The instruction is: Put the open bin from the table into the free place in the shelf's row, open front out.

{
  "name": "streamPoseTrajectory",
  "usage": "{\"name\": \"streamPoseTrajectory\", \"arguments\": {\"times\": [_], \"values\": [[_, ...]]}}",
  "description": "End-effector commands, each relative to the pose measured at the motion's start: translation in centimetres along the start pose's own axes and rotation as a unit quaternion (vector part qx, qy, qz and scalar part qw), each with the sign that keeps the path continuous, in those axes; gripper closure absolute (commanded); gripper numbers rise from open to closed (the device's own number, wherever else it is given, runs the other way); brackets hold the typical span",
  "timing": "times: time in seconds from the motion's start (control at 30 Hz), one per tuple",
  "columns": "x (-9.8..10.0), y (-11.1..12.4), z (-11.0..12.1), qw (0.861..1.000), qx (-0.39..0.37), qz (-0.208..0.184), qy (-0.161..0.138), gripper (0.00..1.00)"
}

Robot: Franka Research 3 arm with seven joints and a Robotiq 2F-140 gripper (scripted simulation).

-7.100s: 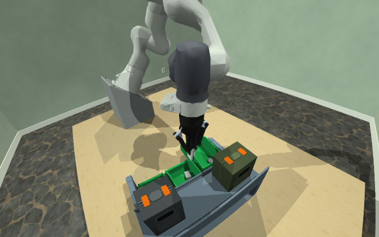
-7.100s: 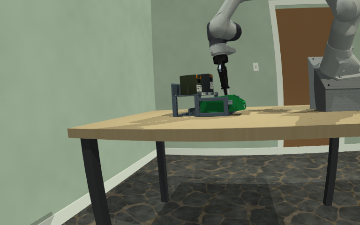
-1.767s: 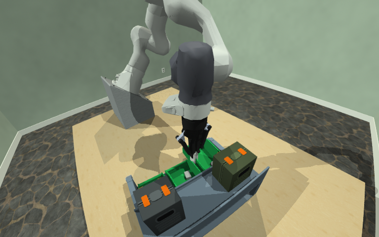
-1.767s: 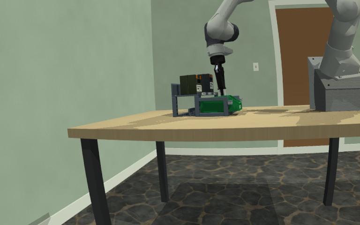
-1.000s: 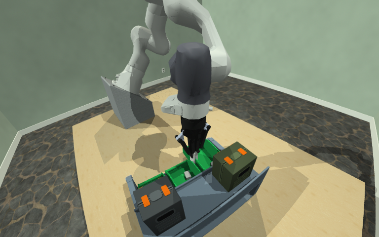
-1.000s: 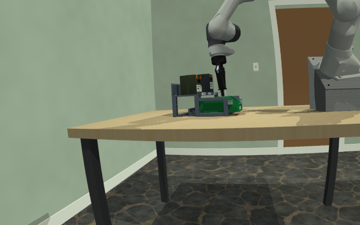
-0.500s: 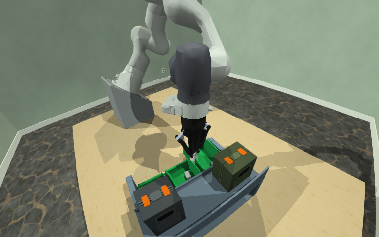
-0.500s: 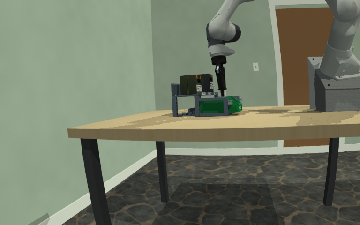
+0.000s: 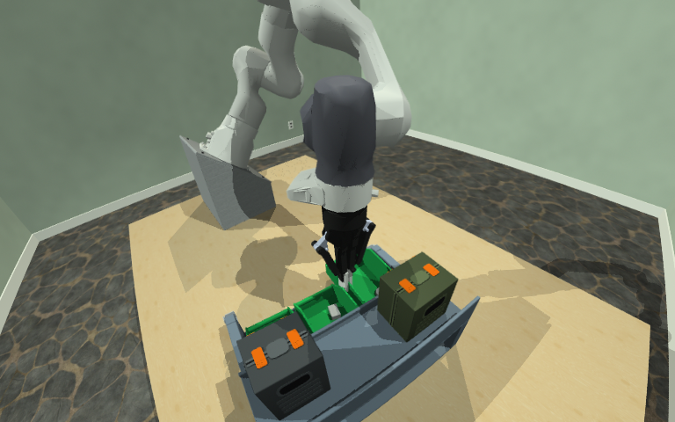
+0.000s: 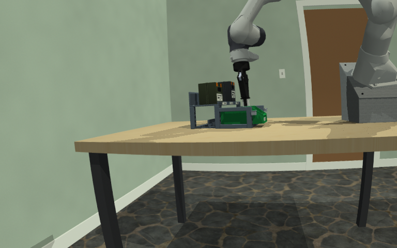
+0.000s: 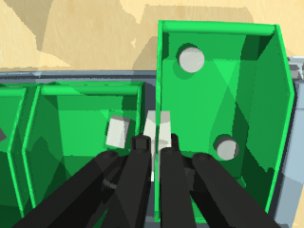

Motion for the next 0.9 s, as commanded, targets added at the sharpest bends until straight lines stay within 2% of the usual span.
{"name": "streamPoseTrajectory", "arguments": {"times": [0.0,0.3,0.33,0.87], "values": [[0.13,0.08,-0.05,1.0,0.003,-0.002,0.0,1.0],[0.13,0.08,-0.05,1.0,0.003,-0.002,0.0,1.0],[0.13,0.08,-0.05,1.0,0.003,-0.002,0.0,0.94],[0.13,0.08,-0.05,1.0,0.003,-0.002,0.0,0.94]]}}
Point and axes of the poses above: the point where the finger pads meet when closed, its own x axis back along the fingers, its own z axis across the jaws, y = z × x, the point moved 7 cm from there along x, back along the fingers, and after that the axes turned 13 degrees about -x, right-handed, at the moved point
